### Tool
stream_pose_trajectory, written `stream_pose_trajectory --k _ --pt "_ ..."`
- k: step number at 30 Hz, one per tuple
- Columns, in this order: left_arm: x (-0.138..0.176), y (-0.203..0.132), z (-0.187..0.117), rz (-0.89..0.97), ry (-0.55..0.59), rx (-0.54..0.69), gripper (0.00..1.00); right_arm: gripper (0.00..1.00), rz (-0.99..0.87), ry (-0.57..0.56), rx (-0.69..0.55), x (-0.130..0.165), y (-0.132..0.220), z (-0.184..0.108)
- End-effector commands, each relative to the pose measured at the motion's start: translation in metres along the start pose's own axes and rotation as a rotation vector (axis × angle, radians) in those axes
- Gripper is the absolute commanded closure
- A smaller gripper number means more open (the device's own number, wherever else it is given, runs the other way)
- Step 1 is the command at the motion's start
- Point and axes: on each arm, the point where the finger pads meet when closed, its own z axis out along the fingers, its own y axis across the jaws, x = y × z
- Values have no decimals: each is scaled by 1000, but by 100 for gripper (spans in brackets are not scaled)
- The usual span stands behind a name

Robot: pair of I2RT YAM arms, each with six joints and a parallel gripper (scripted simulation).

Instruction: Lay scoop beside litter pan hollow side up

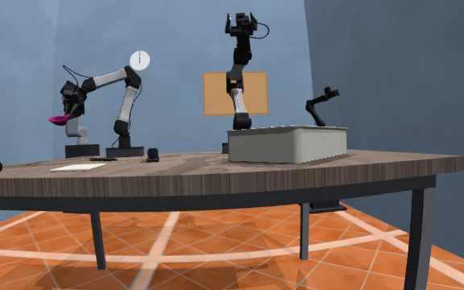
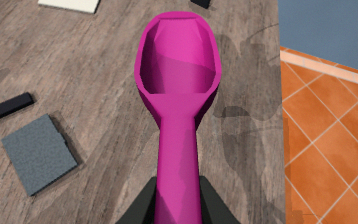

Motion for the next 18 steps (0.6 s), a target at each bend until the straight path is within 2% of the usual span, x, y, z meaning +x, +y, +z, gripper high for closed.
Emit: stream_pose_trajectory --k 1,17,18 --pt "-5 -1 -1 2 -13 2 0 99 -12 -9 12 -5 -3 -3" --pt "-5 -1 -1 2 -13 2 0 99 -12 -9 12 -5 -3 -3" --pt "-5 -1 -1 2 -13 2 0 81 -12 -9 12 -5 -3 -3"
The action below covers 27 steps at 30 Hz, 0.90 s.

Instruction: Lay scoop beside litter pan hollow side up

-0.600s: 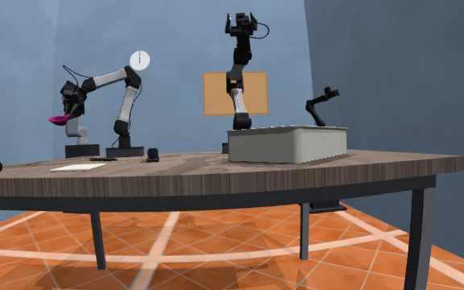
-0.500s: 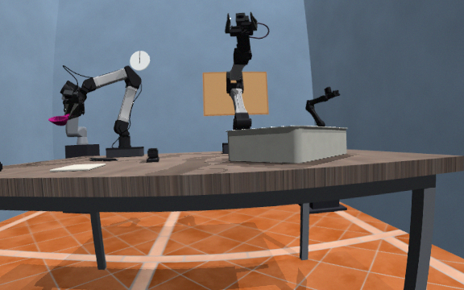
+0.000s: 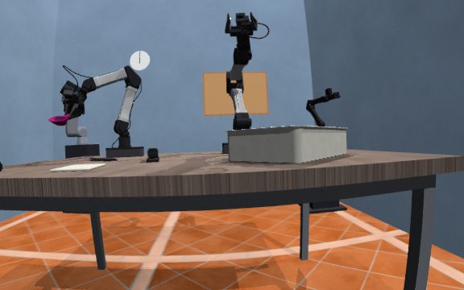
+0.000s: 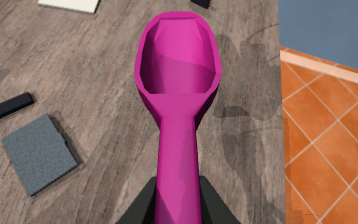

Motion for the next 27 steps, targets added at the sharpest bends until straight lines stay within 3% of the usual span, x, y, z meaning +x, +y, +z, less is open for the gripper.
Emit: stream_pose_trajectory --k 1,2,4,5,6,16,22,27 --pt "-5 -1 -1 2 -13 2 0 92 -12 -10 12 -5 -3 -3" --pt "-5 -1 -1 2 -13 2 0 100 -12 -10 12 -5 -3 -3" --pt "-5 -1 -1 2 -13 2 0 100 -12 -10 12 -5 -3 -3" --pt "-5 -1 -1 2 -13 2 0 89 -12 -10 12 -5 -3 -3" --pt "-5 -1 -1 2 -13 2 0 87 -9 -11 26 -6 -6 -3" --pt "32 -29 17 -55 153 51 0 87 38 -28 44 -15 25 11" --pt "72 -117 32 -126 354 256 0 87 49 -58 26 -29 76 28" --pt "98 -204 18 -139 516 457 0 87 52 -88 12 -40 115 42"
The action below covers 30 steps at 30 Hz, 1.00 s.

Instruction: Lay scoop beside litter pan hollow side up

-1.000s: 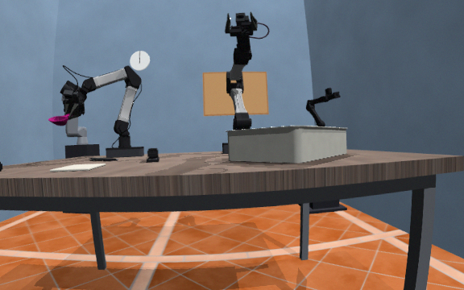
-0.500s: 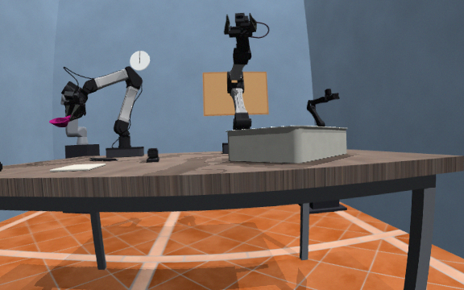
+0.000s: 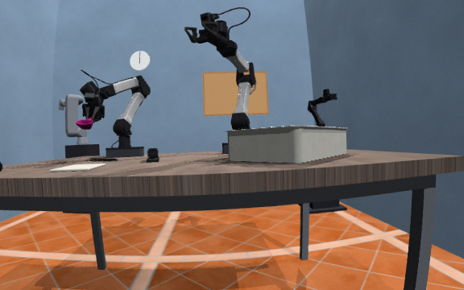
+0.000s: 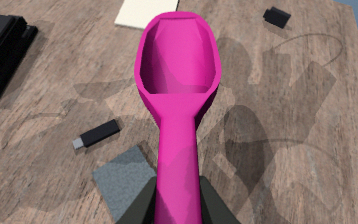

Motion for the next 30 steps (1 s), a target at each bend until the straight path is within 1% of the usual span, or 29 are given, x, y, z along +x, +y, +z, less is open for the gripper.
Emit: stream_pose_trajectory --k 1,4,6,12,17,19,20,21,23,24,25,28,30 --pt "19 -43 16 16 145 66 0 87 45 -54 109 -18 2 7" --pt "38 -96 22 35 237 182 0 87 45 -77 99 -25 24 17" --pt "38 -96 22 35 237 182 0 87 45 -77 99 -25 24 17" --pt "67 -187 12 94 370 379 0 87 46 -106 60 -36 69 40" --pt "82 -240 -4 140 435 498 0 87 45 -151 24 -50 110 57" --pt "86 -255 -10 153 450 532 0 87 47 -168 8 -56 127 64" --pt "87 -261 -13 159 456 546 0 87 48 -191 0 -66 136 66" --pt "88 -267 -15 163 460 558 0 87 49 -198 -9 -69 145 69" --pt "88 -267 -15 163 460 558 0 87 49 -198 -9 -69 145 69" --pt "89 -271 -17 163 463 568 0 87 49 -204 -18 -71 154 73" --pt "90 -275 -19 166 465 577 0 87 52 -226 -28 -81 163 75" --pt "94 -283 -19 171 475 592 0 87 52 -238 -60 -87 194 87" --pt "91 -279 -23 170 475 596 0 87 47 -239 -83 -89 214 96"
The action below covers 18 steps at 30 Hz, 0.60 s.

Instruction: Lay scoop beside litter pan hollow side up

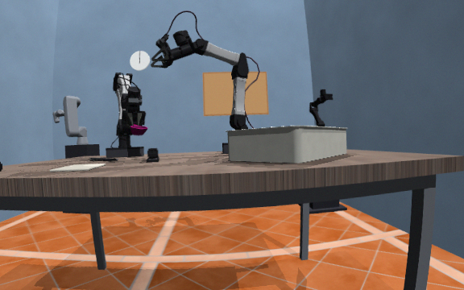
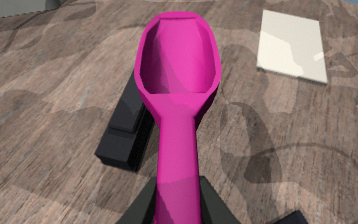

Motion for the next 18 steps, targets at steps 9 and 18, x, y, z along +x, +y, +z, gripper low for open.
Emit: stream_pose_trajectory --k 9,18 --pt "60 69 -95 -80 152 -168 0 87 23 -139 -18 -49 86 66" --pt "133 104 -203 -228 209 -409 0 87 14 -179 -70 -63 159 115"
